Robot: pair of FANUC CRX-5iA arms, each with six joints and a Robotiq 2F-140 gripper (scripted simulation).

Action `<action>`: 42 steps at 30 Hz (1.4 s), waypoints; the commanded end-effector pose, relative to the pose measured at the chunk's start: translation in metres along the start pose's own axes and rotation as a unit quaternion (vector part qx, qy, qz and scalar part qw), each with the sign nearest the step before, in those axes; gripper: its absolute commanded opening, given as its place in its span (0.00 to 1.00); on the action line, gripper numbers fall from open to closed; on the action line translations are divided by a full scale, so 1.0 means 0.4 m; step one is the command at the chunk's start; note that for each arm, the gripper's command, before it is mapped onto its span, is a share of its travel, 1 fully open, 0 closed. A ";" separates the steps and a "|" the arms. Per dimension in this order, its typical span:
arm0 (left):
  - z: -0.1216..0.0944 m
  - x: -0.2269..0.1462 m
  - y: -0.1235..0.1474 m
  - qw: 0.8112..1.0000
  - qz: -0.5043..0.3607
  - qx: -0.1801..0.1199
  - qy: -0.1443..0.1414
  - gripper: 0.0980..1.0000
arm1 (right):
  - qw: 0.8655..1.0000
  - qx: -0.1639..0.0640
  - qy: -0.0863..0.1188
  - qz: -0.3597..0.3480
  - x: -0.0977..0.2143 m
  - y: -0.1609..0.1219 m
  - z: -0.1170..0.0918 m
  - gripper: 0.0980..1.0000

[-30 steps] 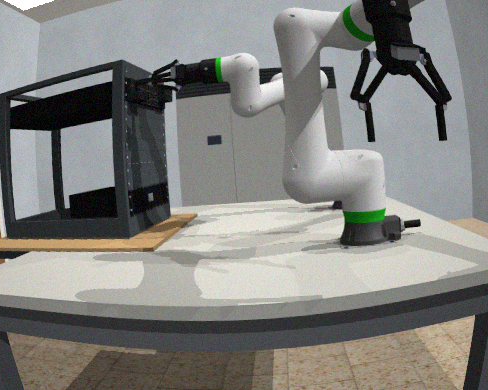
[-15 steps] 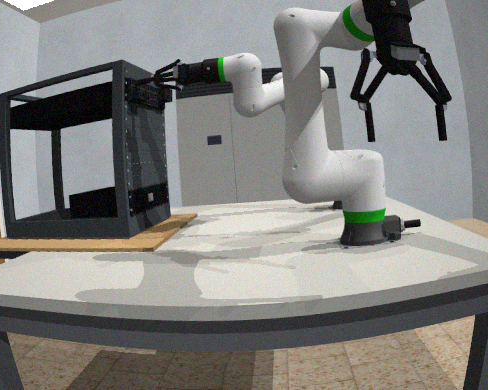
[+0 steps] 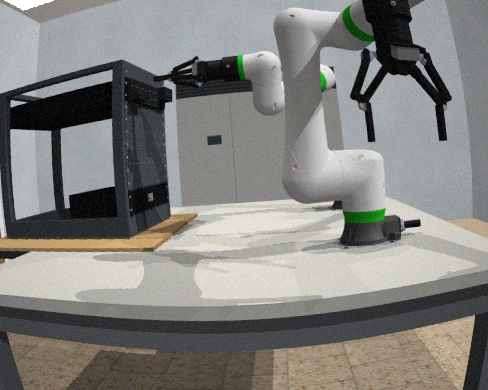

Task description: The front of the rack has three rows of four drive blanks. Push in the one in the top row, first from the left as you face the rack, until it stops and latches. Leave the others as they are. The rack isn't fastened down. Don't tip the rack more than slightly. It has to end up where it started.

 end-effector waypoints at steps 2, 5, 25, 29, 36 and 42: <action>-0.002 0.000 0.000 1.000 0.000 0.001 0.000 1.00 | 1.000 0.000 0.001 0.001 0.002 0.002 -0.020 0.00; -0.002 0.000 0.000 1.000 0.000 0.001 0.000 1.00 | 1.000 0.000 0.001 0.001 0.002 0.002 -0.020 1.00; -0.002 0.000 0.000 1.000 0.000 0.001 0.000 1.00 | 1.000 0.000 0.001 0.001 0.002 0.002 -0.020 1.00; -0.002 0.000 0.000 1.000 0.000 0.001 0.000 1.00 | 1.000 0.000 0.001 0.001 0.002 0.002 -0.020 1.00; -0.002 0.000 0.000 1.000 0.000 0.001 0.000 1.00 | 1.000 0.000 0.001 0.001 0.002 0.002 -0.020 1.00; -0.002 0.000 0.000 1.000 0.000 0.001 0.000 1.00 | 1.000 0.000 0.001 0.001 0.002 0.002 -0.020 1.00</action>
Point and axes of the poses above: on each arm, the point where the finger pads meet when closed, its own z axis out along the fingers, its own x axis across the jaws, y = z × x, the point moved 10 cm from there along -z, back along the fingers, and after that the axes turned 11 degrees about -z, right-handed, at the moved point
